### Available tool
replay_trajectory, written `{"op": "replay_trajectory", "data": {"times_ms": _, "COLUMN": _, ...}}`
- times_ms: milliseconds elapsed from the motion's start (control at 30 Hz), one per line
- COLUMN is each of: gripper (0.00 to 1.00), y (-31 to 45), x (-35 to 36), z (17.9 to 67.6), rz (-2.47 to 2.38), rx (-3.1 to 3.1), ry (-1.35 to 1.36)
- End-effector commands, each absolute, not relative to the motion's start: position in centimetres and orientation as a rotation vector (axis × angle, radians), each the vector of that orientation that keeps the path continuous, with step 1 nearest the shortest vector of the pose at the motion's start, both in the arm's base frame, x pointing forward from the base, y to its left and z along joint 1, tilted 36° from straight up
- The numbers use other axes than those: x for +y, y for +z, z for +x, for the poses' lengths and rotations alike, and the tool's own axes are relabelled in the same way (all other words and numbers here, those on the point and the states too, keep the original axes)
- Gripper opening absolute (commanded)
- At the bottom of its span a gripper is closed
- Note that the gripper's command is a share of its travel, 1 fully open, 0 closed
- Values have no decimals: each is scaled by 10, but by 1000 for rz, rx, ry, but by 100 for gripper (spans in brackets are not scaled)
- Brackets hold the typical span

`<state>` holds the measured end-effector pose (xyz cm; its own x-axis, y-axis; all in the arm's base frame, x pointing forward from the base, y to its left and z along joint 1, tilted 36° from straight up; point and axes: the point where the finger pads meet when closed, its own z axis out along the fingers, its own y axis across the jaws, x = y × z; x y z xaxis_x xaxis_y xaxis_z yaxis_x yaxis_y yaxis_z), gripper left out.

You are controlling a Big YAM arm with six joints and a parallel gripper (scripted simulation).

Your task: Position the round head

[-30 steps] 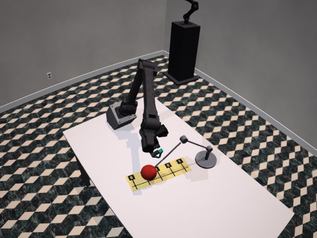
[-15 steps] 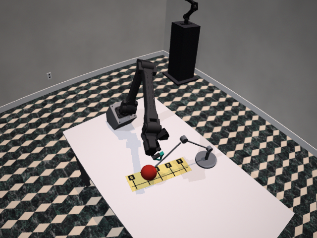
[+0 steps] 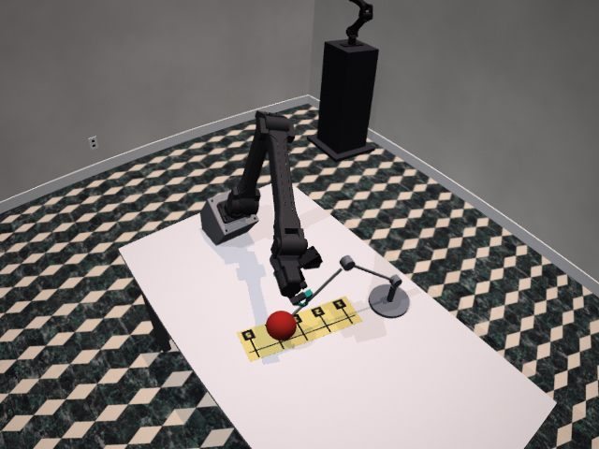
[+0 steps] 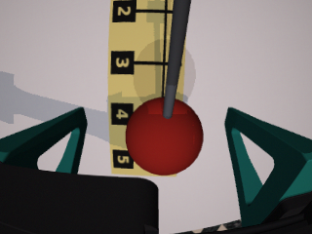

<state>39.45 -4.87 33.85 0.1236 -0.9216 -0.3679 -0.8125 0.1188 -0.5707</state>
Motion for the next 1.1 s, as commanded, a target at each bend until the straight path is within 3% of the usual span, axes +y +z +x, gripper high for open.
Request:
{"op": "replay_trajectory", "data": {"times_ms": 0, "gripper": 100, "y": 339, "x": -46, "z": 402, "rz": -1687, "rx": 1700, "ry": -196}}
{"op": "replay_trajectory", "data": {"times_ms": 1067, "gripper": 100, "y": 309, "x": -28, "z": 434, "rz": -1667, "rx": 1713, "ry": -189}}
